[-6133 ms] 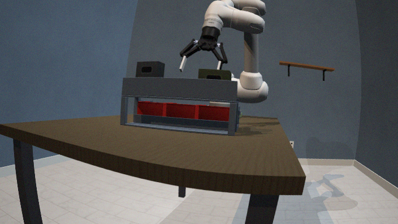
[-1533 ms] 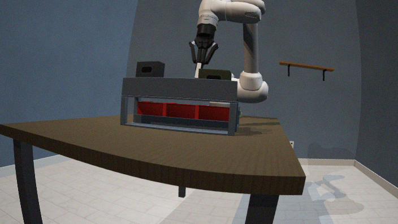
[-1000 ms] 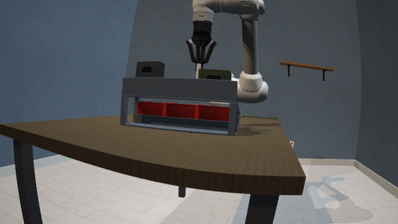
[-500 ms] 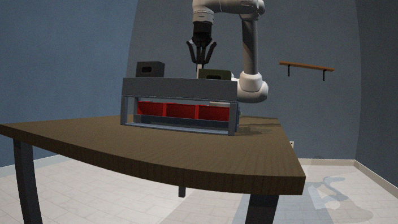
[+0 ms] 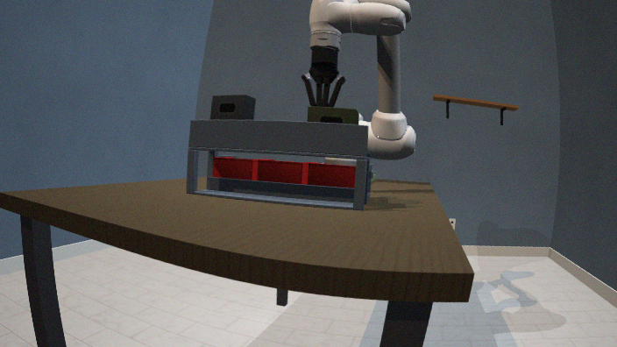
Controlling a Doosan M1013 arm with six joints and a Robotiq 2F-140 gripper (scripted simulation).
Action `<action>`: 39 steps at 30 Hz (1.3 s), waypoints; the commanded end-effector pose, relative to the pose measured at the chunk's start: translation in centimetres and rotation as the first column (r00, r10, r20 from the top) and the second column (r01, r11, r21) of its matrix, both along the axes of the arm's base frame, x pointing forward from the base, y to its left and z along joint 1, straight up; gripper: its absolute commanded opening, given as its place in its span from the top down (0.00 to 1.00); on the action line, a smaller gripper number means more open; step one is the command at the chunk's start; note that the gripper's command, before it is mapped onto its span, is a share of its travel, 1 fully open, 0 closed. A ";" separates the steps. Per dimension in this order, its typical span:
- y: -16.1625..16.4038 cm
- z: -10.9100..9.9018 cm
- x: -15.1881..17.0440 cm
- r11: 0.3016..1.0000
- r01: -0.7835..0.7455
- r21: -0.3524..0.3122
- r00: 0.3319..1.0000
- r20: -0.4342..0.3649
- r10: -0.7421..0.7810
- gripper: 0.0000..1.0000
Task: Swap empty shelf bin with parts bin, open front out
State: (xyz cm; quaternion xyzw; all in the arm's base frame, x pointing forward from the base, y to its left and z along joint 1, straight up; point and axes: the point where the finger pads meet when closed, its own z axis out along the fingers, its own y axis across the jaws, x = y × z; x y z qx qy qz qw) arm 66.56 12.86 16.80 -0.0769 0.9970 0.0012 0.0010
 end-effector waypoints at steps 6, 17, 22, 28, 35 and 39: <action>-0.1 -0.4 -2.3 1.000 0.005 0.000 1.000 0.002 -0.005 0.90; -0.1 -0.4 -2.3 1.000 0.005 0.000 1.000 0.002 -0.005 0.90; -0.1 -0.4 -2.3 1.000 0.005 0.000 1.000 0.002 -0.005 0.90; -0.1 -0.4 -2.3 1.000 0.005 0.000 1.000 0.002 -0.005 0.76; -0.1 -0.4 -2.3 1.000 0.005 0.000 1.000 0.002 -0.005 0.76; -0.1 -0.4 -2.3 1.000 0.005 0.000 1.000 0.002 -0.005 0.76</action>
